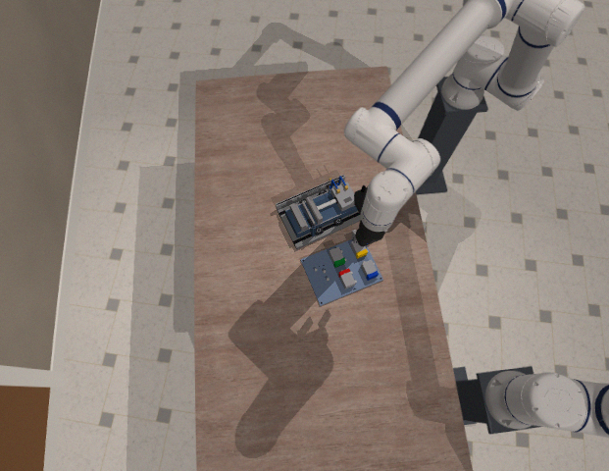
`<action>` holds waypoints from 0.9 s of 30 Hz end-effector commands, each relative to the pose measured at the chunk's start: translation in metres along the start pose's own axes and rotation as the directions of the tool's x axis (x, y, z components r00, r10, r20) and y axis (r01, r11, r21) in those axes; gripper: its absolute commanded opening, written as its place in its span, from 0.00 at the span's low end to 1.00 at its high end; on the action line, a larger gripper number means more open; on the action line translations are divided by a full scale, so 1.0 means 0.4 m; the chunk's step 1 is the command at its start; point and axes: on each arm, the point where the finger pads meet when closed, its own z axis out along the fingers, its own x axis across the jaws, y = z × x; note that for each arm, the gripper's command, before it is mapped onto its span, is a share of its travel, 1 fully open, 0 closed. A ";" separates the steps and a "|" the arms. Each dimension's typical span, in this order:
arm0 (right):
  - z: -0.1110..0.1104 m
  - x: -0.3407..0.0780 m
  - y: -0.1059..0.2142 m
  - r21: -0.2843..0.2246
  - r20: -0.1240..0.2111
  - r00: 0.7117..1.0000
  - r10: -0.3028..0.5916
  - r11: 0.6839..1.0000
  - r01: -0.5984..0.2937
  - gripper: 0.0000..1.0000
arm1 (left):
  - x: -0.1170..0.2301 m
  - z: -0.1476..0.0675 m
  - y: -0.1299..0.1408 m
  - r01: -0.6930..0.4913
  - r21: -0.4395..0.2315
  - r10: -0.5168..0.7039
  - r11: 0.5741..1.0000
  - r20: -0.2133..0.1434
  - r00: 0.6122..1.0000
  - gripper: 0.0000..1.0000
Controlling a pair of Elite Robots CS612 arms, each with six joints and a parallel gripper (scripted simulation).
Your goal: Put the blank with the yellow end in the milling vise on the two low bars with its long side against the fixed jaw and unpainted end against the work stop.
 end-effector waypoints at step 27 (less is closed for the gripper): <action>0.128 0.033 -0.032 -0.001 0.002 1.000 0.002 1.000 -0.002 1.00 | 0.000 -0.002 0.001 0.000 -0.001 0.000 1.000 0.000 1.000 1.00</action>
